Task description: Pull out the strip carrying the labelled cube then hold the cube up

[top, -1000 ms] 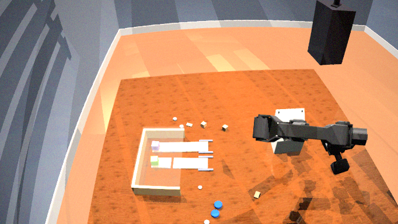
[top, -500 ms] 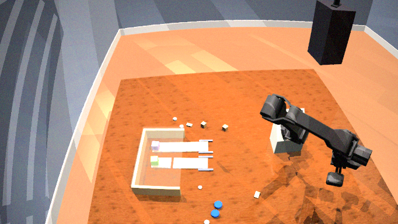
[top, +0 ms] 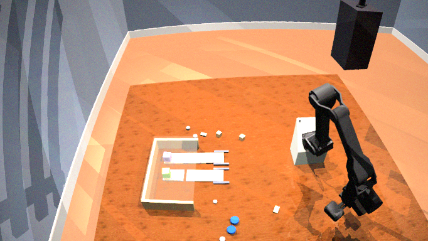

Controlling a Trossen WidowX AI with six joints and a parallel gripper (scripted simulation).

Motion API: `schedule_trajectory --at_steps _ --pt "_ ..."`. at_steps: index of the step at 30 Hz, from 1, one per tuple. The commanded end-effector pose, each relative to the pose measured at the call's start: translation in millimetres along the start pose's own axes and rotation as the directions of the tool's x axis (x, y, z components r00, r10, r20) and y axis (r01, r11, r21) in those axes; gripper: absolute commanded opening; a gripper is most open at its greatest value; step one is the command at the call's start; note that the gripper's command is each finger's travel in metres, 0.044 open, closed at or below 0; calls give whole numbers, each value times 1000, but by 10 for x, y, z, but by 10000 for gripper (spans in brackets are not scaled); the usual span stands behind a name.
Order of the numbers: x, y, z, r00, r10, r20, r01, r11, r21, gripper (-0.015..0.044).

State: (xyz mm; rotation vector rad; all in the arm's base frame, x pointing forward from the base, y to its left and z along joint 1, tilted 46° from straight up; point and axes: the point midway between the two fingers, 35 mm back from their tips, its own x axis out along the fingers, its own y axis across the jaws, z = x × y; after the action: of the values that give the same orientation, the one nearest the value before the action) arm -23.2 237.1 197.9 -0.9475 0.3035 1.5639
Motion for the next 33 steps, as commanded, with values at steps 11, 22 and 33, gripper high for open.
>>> schedule_trajectory --at_steps 11,22,33 --pt "266 -1402 -532 962 -256 -97 265 785 560 400" --pt "127 -2217 -1447 904 -400 -150 327 422 846 400" --pt "-384 -2549 -2687 803 -562 -200 250 14 968 400"
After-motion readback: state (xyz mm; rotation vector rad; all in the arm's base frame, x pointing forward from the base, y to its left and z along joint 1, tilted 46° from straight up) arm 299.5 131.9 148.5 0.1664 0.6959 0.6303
